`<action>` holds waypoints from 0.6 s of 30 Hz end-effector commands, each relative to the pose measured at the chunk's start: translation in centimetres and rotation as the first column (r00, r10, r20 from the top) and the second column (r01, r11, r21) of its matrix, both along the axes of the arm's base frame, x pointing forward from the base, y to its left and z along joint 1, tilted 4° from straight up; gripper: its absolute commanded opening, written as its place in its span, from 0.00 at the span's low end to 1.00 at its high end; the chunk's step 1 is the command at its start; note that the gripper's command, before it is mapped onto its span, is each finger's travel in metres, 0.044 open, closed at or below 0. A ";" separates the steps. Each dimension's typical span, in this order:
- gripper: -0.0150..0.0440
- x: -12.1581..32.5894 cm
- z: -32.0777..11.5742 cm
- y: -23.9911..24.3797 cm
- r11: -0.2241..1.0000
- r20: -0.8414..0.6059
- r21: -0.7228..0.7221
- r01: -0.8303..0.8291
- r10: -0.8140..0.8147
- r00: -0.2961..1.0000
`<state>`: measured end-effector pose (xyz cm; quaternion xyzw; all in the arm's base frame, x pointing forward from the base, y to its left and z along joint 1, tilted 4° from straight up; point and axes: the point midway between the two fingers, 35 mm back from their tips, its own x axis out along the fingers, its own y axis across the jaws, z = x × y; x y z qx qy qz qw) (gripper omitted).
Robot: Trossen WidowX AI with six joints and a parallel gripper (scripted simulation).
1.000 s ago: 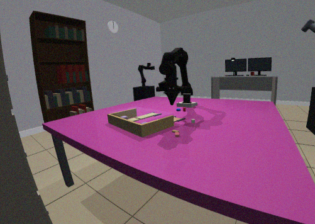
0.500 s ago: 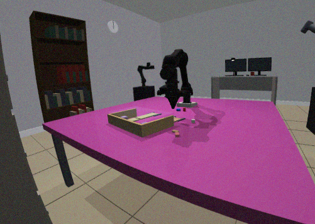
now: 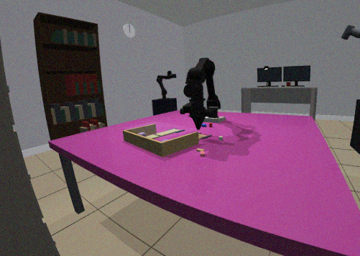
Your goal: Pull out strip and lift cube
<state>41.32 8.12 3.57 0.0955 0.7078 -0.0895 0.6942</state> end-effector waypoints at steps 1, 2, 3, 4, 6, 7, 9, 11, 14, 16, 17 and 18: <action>0.25 -0.2 -0.7 0.1 1.000 -0.004 0.002 0.005 -0.005 1.000; 0.25 -0.2 -0.8 0.1 1.000 -0.004 0.002 0.005 -0.005 1.000; 0.25 -0.2 -1.0 0.1 1.000 -0.004 0.002 0.005 -0.005 1.000; 0.25 -0.2 -1.2 0.1 1.000 -0.004 0.002 0.005 -0.005 1.000; 0.25 -0.3 -1.5 0.1 1.000 -0.004 0.002 0.005 -0.005 1.000; 0.25 -0.3 -1.7 0.1 1.000 -0.004 0.002 0.005 -0.005 1.000; 0.25 -0.4 -2.0 0.2 1.000 -0.004 0.002 0.005 -0.005 1.000; 0.25 -0.4 -2.3 0.2 1.000 -0.004 0.003 0.005 -0.005 1.000; 0.25 -0.5 -2.8 0.3 1.000 -0.004 0.003 0.005 -0.005 1.000; 0.25 -0.6 -3.1 0.3 1.000 -0.004 0.003 0.005 -0.005 1.000; 0.25 -0.6 -3.2 0.3 1.000 -0.004 0.003 0.005 -0.005 1.000; 0.25 -0.6 -3.2 0.3 1.000 -0.004 0.003 0.005 -0.005 1.000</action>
